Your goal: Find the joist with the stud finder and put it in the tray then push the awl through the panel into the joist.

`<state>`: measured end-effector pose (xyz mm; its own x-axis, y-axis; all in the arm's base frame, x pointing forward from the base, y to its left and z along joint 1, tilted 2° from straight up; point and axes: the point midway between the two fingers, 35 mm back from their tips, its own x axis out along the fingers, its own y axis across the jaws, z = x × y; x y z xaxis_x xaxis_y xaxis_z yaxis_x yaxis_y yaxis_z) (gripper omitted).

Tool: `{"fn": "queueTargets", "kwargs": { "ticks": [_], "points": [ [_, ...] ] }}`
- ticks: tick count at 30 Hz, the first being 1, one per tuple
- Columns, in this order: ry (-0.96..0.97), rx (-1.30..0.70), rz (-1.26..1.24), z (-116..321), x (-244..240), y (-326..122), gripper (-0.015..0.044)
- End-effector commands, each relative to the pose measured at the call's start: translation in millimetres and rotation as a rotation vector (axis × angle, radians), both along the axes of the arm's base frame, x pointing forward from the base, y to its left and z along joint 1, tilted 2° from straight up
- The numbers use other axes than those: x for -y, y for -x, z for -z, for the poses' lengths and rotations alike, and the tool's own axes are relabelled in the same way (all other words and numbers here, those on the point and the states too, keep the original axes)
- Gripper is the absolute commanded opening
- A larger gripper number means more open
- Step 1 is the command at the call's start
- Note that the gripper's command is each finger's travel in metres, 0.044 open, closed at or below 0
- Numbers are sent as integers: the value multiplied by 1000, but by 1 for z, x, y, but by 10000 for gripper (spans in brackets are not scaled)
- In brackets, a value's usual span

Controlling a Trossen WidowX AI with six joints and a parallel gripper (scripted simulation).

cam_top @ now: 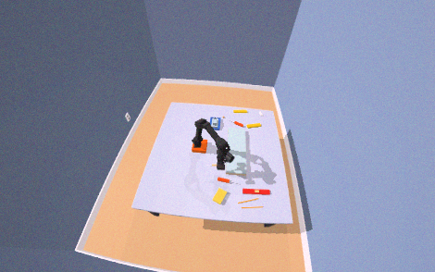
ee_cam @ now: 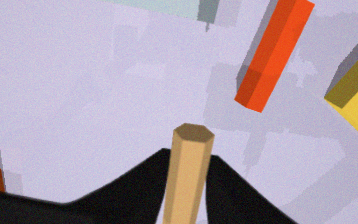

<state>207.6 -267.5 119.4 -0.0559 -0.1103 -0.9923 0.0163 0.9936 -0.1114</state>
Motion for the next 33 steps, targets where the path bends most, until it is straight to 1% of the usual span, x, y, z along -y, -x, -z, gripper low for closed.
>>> {"fn": "queueTargets", "kwargs": {
  "ticks": [1,17,33],
  "points": [
    [109,22,51,-8,4,2,0],
    [516,199,310,-37,15,12,0],
    [857,495,622,-72,11,34,0]
  ]
}}
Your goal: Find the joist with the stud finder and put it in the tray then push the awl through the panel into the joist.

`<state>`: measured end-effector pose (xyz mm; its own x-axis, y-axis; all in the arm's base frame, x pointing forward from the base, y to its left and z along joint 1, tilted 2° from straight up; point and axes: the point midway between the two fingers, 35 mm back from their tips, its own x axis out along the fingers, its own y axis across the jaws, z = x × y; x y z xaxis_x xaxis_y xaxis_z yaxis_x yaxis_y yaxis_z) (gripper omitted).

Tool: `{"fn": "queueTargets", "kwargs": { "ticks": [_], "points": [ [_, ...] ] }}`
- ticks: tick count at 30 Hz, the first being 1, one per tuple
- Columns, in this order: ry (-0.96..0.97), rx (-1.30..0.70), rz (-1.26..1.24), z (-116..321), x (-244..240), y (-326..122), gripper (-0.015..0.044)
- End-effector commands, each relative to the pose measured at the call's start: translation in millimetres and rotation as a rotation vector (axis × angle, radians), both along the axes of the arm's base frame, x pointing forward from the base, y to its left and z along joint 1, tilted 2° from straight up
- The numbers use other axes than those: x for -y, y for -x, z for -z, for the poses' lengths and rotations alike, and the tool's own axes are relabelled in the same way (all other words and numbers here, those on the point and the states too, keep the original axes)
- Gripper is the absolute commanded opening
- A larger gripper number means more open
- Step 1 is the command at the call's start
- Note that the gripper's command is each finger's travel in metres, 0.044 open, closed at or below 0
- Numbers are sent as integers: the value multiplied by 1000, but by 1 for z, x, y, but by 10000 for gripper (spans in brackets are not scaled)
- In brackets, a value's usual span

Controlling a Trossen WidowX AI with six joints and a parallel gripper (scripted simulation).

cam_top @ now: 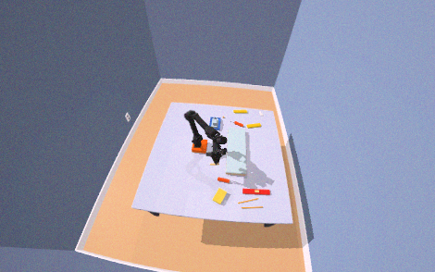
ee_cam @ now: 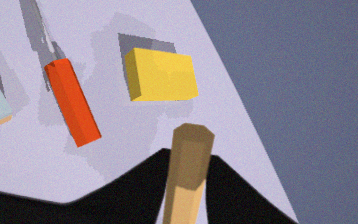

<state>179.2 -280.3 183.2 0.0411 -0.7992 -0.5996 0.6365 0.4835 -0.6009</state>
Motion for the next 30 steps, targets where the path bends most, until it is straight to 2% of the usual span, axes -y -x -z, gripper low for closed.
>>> {"fn": "queueTargets", "kwargs": {
  "ticks": [1,20,21,30],
  "points": [
    [96,95,71,-11,-3,8,0],
    [455,610,366,-40,-30,57,0],
    [393,515,309,-36,-24,45,0],
    [244,600,56,-22,-23,-12,0]
  ]
}}
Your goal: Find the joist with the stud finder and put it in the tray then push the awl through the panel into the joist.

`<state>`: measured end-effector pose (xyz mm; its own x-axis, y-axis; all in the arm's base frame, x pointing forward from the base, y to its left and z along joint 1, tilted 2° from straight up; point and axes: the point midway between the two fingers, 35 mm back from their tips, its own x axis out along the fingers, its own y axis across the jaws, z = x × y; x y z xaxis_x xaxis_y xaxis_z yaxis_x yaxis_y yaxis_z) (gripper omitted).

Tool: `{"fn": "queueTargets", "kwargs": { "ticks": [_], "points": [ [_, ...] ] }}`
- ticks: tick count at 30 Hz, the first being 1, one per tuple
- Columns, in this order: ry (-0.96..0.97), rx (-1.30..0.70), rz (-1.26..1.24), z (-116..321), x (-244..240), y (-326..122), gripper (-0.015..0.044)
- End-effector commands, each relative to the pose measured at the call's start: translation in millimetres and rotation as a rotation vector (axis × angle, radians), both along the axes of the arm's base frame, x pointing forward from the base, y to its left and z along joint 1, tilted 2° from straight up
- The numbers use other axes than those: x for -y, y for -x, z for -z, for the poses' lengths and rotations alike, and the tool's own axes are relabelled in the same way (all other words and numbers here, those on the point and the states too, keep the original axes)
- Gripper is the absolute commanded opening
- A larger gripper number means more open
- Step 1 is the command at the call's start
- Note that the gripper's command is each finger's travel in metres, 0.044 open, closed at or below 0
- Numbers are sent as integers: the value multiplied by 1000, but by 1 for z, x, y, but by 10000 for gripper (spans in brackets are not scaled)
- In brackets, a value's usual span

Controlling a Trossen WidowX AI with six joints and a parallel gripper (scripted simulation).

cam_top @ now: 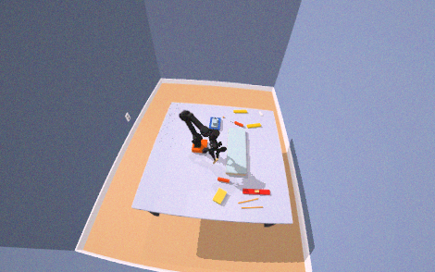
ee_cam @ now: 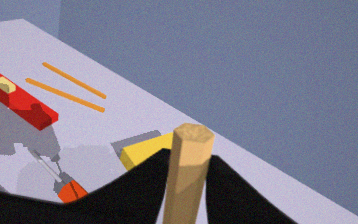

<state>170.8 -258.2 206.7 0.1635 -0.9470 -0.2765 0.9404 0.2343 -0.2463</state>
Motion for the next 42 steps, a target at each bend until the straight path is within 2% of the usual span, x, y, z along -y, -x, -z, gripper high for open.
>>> {"fn": "queueTargets", "kwargs": {
  "ticks": [1,23,33,42],
  "points": [
    [-23,27,-139,3,-2,-28,0],
    [-144,152,-919,24,-62,-151,0],
    [-178,209,-1277,29,-106,-181,0],
    [-200,264,-1601,32,-149,-192,0]
  ]
}}
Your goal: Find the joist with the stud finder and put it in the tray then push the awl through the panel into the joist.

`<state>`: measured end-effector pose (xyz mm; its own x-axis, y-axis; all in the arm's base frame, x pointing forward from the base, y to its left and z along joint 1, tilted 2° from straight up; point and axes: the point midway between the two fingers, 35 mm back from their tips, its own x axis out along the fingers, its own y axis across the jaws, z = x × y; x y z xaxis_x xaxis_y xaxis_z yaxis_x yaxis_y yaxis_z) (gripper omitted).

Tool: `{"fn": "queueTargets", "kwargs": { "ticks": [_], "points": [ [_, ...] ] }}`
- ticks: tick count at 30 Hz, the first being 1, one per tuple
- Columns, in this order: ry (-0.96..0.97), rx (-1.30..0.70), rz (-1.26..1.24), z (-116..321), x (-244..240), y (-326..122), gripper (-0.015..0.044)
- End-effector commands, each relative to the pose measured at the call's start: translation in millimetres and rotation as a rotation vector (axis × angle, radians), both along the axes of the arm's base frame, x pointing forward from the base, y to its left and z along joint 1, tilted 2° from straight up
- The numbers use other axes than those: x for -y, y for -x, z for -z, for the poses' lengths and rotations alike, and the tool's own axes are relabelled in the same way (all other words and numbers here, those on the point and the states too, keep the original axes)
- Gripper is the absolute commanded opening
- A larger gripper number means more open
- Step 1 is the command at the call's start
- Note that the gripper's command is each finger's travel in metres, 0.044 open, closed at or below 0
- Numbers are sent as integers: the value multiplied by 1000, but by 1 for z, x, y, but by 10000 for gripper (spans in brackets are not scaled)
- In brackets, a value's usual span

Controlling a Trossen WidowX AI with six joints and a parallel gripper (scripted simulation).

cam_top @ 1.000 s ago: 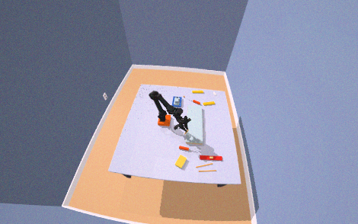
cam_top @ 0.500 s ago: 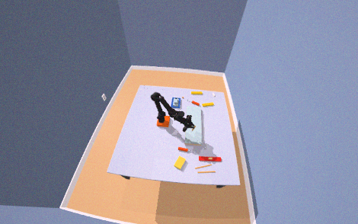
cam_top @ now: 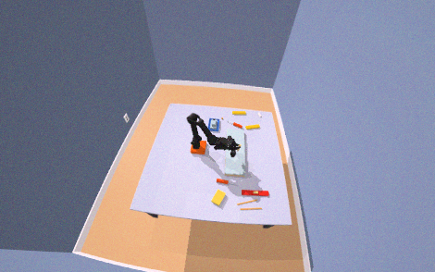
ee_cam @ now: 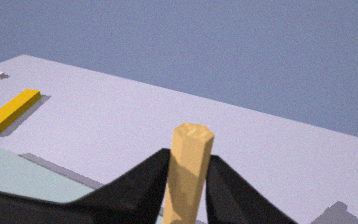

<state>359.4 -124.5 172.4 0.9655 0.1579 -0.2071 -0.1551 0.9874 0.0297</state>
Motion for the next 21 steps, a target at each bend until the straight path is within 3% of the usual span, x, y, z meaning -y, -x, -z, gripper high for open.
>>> {"fn": "queueTargets", "kwargs": {
  "ticks": [1,11,21],
  "points": [
    [-6,42,-153,-2,-20,-3,0],
    [-38,124,-500,1,-62,6,0],
    [-40,129,-524,2,-64,7,0]
  ]
}}
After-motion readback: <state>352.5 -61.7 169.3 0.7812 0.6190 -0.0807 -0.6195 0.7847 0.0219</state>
